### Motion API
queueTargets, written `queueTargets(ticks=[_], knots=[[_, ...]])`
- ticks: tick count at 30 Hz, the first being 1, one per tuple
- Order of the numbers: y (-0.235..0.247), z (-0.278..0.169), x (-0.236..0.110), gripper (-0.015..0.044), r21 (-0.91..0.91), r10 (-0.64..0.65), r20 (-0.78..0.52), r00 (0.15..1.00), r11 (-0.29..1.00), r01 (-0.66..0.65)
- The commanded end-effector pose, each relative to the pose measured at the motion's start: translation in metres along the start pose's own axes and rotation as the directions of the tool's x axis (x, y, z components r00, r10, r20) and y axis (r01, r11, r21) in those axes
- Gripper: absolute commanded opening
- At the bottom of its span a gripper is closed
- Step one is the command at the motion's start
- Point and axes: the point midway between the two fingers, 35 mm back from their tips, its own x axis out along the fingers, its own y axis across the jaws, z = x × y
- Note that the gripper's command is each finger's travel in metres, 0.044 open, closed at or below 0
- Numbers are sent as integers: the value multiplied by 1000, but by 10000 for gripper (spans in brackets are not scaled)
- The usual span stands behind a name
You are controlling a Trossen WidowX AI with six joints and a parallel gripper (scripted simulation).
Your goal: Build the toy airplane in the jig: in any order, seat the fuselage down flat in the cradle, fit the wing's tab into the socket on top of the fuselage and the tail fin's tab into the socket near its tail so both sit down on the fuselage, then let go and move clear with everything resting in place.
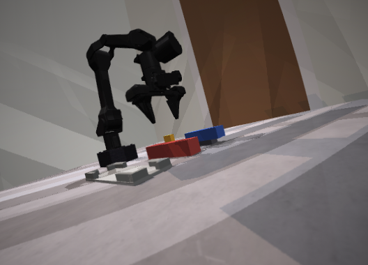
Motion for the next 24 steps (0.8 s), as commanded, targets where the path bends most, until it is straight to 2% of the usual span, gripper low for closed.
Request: queueTargets(ticks=[1, 24], knots=[[-2, -9, 30, 440, -7, -4, -42, 999, 1000, 3], [-2, -10, 67, 440, -7, -4, -42, 999, 1000, 3]])
